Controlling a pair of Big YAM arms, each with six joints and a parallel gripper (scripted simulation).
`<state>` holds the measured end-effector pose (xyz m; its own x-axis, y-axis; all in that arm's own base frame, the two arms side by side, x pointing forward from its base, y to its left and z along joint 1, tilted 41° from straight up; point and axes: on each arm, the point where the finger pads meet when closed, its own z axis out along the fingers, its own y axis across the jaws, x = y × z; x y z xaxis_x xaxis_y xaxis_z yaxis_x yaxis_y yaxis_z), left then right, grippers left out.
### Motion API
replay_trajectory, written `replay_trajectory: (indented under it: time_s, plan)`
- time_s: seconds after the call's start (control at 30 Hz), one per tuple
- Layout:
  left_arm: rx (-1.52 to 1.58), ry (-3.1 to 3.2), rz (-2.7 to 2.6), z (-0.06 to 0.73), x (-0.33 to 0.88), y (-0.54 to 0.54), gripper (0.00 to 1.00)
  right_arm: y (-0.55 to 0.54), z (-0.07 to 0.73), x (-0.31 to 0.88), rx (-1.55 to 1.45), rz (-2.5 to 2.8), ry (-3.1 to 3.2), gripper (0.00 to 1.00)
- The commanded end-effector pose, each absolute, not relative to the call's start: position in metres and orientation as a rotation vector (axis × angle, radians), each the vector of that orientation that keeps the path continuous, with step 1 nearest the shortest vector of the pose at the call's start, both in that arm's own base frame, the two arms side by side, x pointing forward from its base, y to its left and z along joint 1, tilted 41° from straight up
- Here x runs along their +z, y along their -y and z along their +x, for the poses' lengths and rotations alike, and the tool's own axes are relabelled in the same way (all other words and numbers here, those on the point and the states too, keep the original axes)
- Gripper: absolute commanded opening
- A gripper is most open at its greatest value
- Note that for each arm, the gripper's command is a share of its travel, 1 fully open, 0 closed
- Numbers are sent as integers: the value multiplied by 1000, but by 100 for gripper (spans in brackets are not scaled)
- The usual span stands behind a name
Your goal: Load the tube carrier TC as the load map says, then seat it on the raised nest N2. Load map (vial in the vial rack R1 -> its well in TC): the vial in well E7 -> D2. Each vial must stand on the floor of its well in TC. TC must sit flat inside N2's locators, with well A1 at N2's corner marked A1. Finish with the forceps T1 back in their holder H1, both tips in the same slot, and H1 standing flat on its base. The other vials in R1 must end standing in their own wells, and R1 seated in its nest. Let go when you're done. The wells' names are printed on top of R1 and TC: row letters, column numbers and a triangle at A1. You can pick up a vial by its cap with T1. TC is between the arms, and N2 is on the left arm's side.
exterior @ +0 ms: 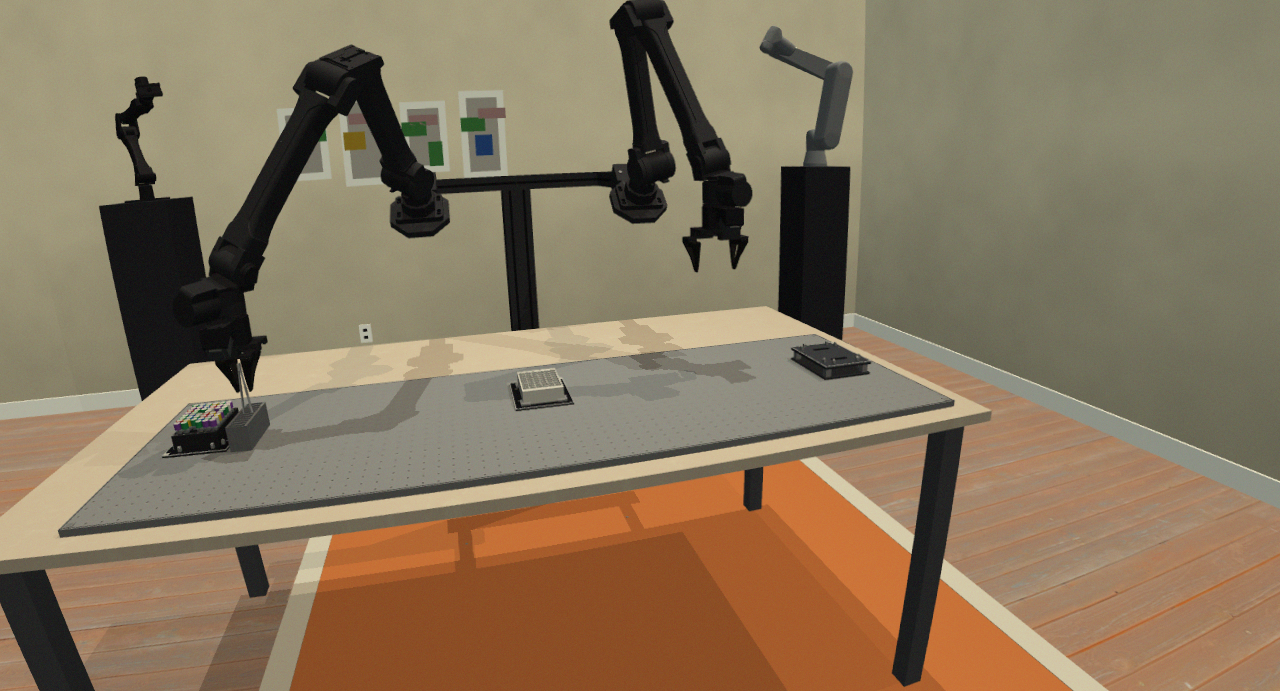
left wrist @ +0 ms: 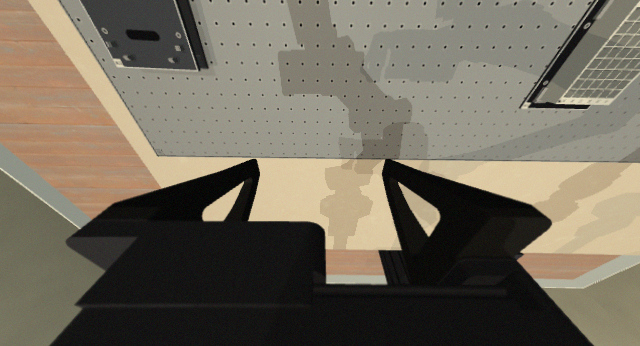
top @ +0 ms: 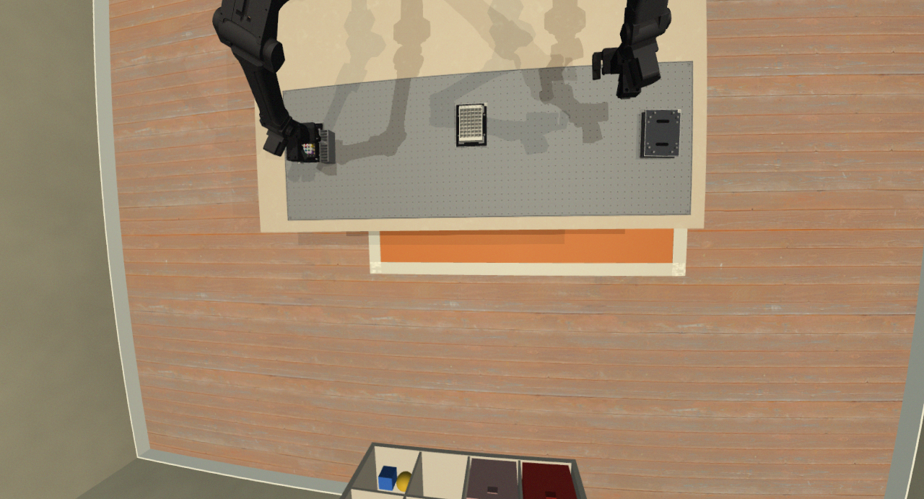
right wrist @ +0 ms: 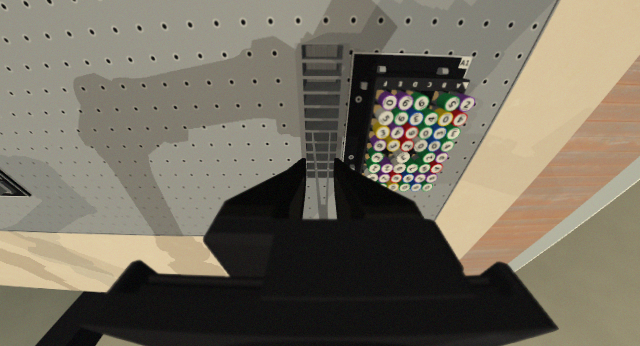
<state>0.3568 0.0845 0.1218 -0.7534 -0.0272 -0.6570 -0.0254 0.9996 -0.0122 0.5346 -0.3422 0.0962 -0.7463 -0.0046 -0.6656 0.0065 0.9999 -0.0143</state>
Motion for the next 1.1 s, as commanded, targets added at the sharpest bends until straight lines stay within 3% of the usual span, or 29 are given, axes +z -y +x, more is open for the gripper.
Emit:
replay_trajectory:
  time_s: [0.0,1.07]
  plan:
    - [7,-2408,-19,361,129,-87,100,340,550,90,-16,-14,-2410,24]
    - [7,-2408,-19,361,129,-87,100,338,547,86,-5,-14,-2421,24]
